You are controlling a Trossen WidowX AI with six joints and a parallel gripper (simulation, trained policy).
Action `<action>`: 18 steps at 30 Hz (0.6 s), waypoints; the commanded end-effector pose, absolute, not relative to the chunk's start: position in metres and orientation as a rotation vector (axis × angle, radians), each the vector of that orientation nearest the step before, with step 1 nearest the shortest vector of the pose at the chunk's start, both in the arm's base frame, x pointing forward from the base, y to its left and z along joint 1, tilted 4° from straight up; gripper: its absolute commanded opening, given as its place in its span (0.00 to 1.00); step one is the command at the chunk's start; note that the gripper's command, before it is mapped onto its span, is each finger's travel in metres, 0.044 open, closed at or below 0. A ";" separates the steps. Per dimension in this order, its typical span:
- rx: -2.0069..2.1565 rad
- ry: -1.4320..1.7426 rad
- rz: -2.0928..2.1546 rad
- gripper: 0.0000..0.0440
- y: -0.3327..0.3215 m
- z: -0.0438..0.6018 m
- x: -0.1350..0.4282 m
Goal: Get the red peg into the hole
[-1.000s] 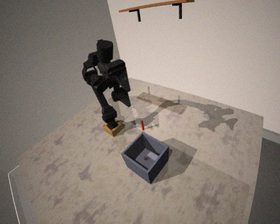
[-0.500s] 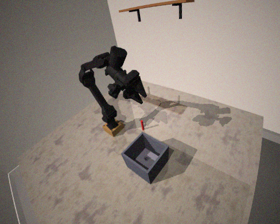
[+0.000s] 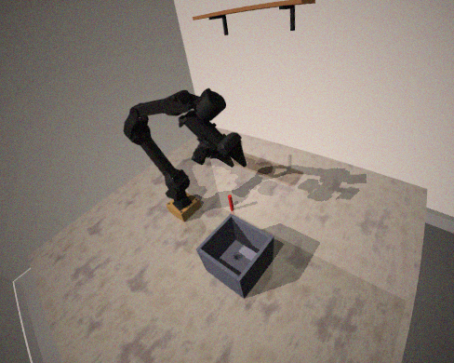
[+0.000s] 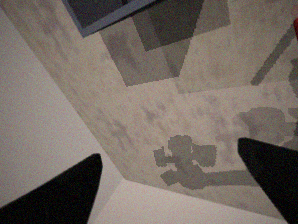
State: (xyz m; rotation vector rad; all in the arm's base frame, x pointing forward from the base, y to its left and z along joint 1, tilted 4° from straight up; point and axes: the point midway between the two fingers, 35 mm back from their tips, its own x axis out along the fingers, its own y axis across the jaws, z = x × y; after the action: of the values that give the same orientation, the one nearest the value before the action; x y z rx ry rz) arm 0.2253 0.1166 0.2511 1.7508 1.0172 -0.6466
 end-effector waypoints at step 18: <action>1.357 1.364 -0.936 0.99 0.147 0.163 0.169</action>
State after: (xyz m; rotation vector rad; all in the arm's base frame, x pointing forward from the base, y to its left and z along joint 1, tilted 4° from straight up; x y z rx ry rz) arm 0.1775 0.1461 0.1797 1.4427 1.3172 -0.8878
